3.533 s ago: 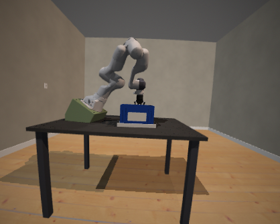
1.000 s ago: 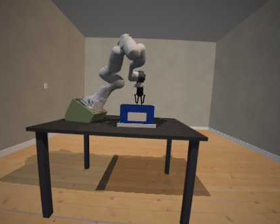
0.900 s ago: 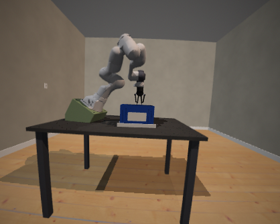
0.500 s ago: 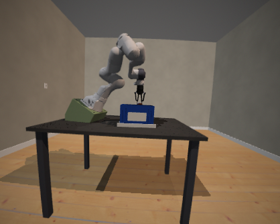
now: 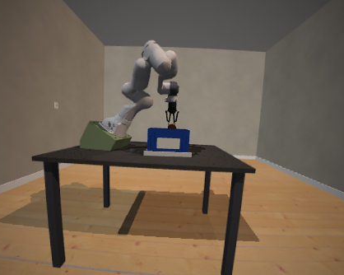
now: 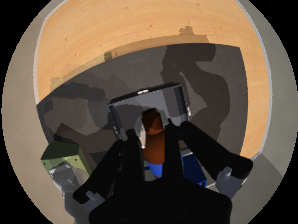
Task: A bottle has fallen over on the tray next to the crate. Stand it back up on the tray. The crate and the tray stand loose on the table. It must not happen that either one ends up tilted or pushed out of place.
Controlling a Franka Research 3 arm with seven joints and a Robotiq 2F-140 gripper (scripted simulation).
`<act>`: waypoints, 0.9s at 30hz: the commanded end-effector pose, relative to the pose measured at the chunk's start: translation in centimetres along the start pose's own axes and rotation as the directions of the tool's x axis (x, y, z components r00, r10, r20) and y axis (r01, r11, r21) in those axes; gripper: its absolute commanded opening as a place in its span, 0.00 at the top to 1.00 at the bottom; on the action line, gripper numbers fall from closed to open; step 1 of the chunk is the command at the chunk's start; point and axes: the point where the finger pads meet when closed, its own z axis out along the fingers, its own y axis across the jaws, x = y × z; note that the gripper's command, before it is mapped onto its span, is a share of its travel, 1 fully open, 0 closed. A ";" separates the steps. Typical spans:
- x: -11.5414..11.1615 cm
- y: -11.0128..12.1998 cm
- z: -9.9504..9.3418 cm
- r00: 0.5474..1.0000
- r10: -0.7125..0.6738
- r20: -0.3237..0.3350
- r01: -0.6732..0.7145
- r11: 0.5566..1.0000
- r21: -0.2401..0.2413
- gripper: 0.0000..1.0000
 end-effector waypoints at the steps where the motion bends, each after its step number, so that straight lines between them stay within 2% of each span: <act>1: -0.2 0.0 -0.5 1.000 -0.011 0.005 0.011 1.000 0.002 1.00; 14: -0.1 0.0 -1.9 1.000 -0.011 0.005 0.011 1.000 0.002 1.00; 27: -0.1 0.0 -2.5 1.000 -0.011 0.005 0.011 1.000 0.002 1.00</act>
